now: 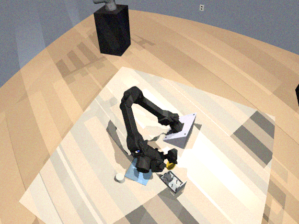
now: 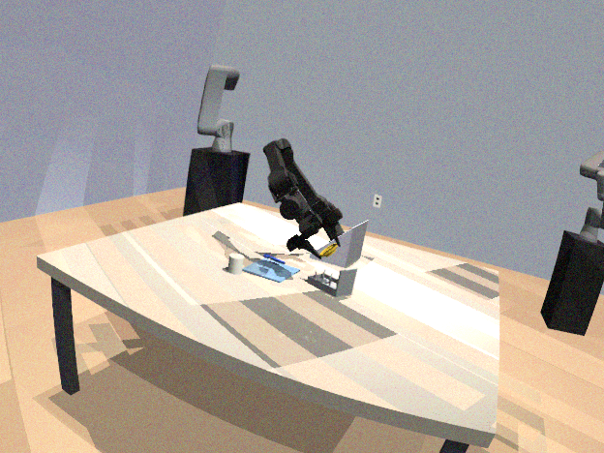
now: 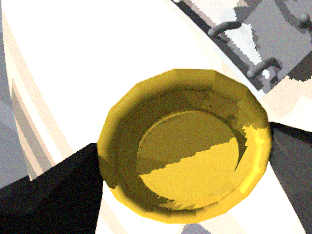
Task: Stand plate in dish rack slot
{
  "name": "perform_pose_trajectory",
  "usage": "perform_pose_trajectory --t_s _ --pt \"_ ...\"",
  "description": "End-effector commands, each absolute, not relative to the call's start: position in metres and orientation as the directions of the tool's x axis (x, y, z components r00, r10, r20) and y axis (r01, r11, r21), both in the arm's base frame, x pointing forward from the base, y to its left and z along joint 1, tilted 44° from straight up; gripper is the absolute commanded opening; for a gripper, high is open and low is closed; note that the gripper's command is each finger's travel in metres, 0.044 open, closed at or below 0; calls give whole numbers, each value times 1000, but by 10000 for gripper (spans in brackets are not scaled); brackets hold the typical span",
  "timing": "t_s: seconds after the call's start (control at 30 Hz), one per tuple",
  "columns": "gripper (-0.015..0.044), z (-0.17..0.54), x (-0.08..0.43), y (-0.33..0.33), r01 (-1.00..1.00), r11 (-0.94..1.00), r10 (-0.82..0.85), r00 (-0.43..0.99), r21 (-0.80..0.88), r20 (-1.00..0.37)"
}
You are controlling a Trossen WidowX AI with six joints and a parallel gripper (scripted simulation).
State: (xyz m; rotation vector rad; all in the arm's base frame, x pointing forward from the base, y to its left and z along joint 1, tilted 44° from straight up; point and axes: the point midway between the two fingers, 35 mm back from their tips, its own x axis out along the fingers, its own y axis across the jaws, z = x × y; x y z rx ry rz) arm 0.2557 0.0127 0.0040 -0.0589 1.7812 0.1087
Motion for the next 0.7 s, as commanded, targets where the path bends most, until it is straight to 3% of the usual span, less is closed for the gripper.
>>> perform_pose_trajectory --t_s 0.0,0.67 --pt "0 -3 253 9 -175 976 100 -183 133 -978" --pt "0 -16 255 -8 -540 793 358 41 281 -933"
